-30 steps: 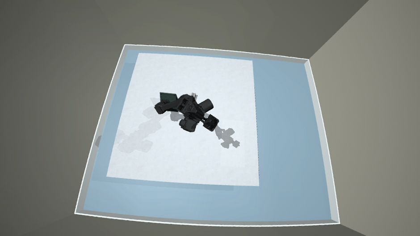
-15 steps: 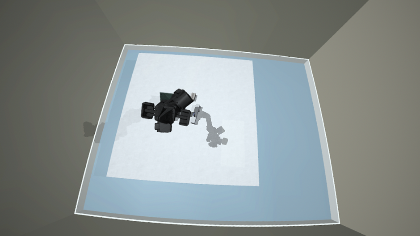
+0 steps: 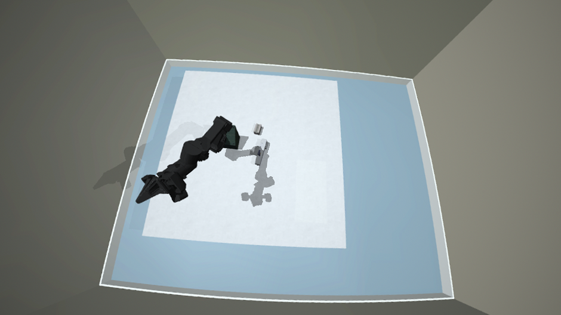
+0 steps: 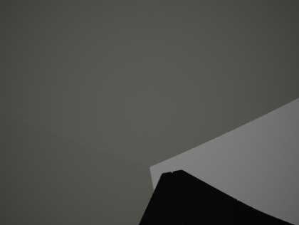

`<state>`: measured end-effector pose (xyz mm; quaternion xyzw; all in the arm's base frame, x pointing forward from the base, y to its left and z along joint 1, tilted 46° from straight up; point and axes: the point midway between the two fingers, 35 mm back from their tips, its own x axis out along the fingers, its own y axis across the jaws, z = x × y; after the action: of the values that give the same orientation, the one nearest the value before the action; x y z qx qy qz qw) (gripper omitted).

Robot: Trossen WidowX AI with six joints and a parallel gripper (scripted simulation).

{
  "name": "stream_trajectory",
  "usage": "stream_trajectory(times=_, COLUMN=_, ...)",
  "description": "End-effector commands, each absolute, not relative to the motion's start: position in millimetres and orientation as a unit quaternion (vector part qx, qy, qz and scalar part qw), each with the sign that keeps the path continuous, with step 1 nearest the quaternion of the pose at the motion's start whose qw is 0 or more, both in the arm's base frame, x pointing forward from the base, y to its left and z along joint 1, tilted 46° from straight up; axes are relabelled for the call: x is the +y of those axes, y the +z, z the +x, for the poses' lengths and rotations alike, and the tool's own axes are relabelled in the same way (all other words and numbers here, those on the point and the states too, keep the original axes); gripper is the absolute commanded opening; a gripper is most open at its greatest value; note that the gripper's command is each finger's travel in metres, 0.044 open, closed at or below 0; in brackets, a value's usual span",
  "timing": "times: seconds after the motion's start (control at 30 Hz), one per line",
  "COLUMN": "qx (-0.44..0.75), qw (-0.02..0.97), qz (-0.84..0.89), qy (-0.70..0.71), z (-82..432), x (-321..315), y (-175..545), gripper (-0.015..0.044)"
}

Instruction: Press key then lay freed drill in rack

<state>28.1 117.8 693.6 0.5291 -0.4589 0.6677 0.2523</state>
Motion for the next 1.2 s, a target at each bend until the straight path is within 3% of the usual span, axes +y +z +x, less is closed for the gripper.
stream_trajectory(times=0.0, qx=-0.455, qw=0.187, qz=0.544, qy=0.68, z=6.3, x=86.8, y=692.2, gripper=0.0)
stream_trajectory(times=0.3, qx=-0.412, qw=-0.068, qz=0.552, qy=0.722, z=-44.9, x=-23.8, y=663.8, gripper=0.0)
stream_trajectory(times=0.53, qx=-0.365, qw=-0.298, qz=0.516, qy=0.715, z=-43.2, x=-132.2, y=620.7, gripper=0.0)
stream_trajectory(times=0.83, qx=-0.336, qw=-0.543, qz=0.458, qy=0.619, z=32.3, x=-237.0, y=540.4, gripper=0.0)
stream_trajectory(times=1.17, qx=-0.318, qw=-0.709, qz=0.343, qy=0.528, z=125.6, x=-271.5, y=457.4, gripper=0.0)
